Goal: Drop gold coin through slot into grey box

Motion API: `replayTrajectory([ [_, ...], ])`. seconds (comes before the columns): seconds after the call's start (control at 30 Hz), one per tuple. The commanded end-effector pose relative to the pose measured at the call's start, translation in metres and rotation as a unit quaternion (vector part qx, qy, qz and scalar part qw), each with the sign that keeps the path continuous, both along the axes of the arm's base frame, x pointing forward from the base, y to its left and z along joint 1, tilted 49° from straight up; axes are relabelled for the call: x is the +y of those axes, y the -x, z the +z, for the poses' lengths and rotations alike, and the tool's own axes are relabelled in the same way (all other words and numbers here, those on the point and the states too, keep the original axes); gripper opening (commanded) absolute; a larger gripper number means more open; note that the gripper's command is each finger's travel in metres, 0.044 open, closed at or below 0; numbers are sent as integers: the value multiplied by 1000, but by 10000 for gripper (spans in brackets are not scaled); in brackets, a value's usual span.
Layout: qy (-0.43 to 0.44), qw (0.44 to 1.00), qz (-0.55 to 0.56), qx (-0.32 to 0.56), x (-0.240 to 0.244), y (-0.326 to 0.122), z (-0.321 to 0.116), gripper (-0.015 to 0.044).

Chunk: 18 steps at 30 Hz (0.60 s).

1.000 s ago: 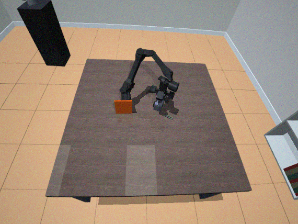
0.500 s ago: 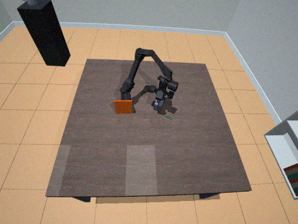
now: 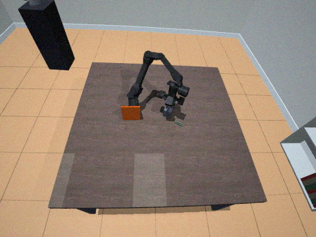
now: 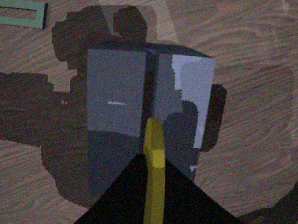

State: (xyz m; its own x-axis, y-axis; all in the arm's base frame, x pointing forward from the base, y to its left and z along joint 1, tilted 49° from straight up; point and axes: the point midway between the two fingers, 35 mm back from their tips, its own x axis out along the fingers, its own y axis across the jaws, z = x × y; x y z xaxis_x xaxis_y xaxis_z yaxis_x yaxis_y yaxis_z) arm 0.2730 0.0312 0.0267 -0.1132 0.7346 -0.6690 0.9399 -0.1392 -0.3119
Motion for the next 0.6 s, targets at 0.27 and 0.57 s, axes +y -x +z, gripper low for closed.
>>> replayTrajectory([
  [0.27,-1,1000,-2,3,6,2,-4,0],
  [0.57,-2,1000,-2,3,9,2,-8,0],
])
